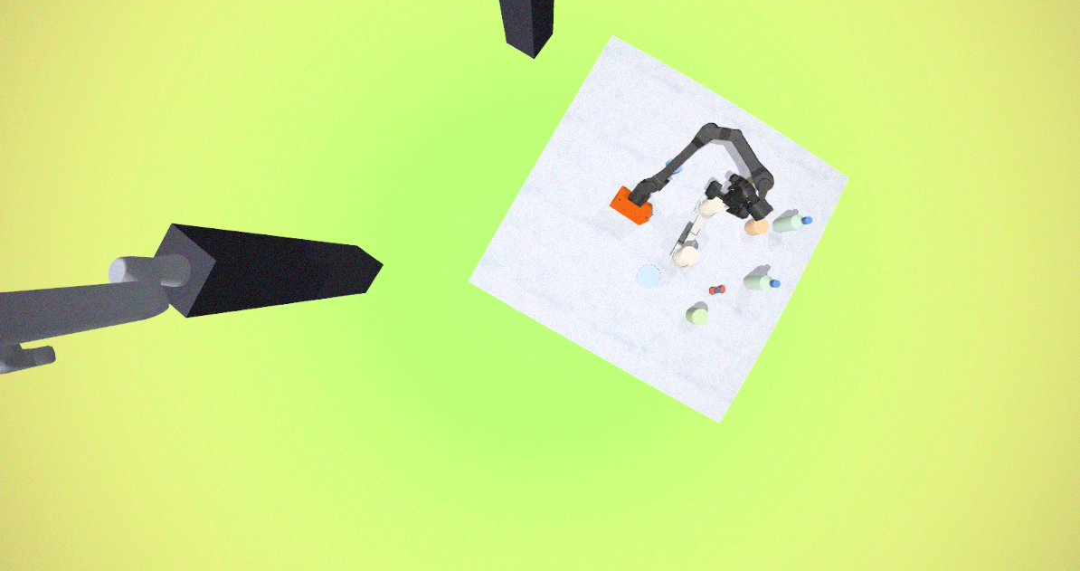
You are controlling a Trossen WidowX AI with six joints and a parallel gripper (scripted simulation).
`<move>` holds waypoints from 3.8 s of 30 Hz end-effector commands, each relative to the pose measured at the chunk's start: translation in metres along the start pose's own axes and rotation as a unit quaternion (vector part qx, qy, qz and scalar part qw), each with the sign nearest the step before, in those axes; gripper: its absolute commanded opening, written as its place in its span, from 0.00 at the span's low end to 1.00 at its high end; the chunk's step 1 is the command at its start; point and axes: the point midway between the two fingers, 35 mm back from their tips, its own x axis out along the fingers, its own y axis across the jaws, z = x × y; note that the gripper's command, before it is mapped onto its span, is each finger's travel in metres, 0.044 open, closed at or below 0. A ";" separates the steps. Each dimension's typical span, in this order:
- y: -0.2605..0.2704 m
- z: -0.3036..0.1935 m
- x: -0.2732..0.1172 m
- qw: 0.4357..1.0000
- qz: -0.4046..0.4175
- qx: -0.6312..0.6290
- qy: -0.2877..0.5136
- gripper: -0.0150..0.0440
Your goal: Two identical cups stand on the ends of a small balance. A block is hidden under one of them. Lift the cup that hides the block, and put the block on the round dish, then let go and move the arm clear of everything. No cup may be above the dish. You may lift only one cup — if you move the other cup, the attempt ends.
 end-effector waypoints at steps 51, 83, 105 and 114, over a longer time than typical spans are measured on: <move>0.001 0.000 0.050 1.000 -0.002 0.000 0.001 0.45; -0.003 -0.001 0.008 0.999 -0.037 -0.008 0.010 0.25; -0.002 -0.001 -0.021 0.998 -0.060 -0.013 0.018 0.25; -0.001 -0.001 -0.032 0.997 -0.070 -0.015 0.022 0.25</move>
